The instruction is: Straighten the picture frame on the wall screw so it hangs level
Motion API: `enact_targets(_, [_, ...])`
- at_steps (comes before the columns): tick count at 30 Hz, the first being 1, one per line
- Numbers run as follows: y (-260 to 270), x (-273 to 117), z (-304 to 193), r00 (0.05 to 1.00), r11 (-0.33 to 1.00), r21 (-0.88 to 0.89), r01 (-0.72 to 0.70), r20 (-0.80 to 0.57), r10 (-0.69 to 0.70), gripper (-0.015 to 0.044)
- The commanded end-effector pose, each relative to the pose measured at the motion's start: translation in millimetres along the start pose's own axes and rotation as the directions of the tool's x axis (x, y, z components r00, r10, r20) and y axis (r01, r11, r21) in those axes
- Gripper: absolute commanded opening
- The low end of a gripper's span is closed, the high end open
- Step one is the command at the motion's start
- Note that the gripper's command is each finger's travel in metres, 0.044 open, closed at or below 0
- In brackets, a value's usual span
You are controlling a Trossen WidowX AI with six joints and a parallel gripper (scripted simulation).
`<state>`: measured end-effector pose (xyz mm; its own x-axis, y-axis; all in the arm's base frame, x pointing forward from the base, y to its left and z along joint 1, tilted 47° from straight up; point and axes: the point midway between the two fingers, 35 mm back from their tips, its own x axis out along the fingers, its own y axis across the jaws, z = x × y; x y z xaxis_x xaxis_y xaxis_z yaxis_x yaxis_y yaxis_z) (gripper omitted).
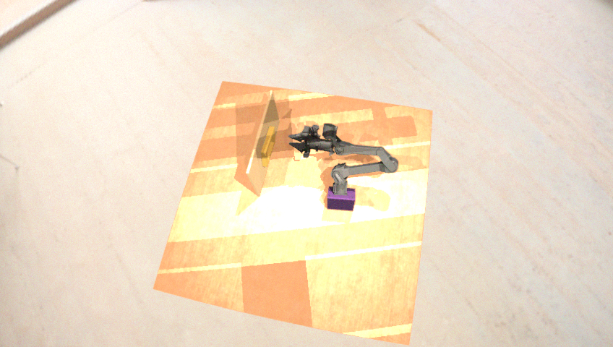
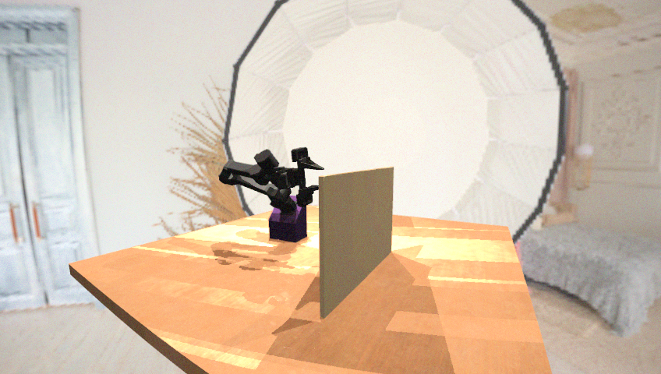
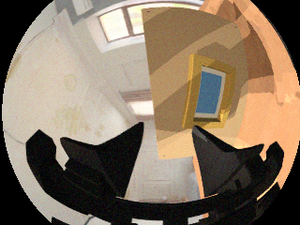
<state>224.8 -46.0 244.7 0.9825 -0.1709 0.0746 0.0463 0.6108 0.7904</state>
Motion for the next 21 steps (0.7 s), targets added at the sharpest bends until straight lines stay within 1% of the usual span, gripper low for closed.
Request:
enact_targets(1, [-0.4, 0.0, 0.6, 1.000, 1.000, 0.004, 0.002, 0.005, -0.002, 0.0260])
enact_targets(5, [-3.6, 1.2, 0.8, 1.000, 1.000, 0.000, -0.001, 0.001, 0.001, 0.0260])
enact_targets(10, [-31.5, 4.5, 7.9, 1.000, 1.000, 0.000, -0.002, 0.005, 0.002, 0.0260])
enact_targets(15, [-57.7, -0.9, 13.9, 1.000, 1.000, -0.001, 0.001, 0.005, -0.001, 0.0260])
enact_targets(21, [-58.6, -1.3, 14.1, 1.000, 1.000, -0.001, 0.001, 0.005, -0.001, 0.0260])
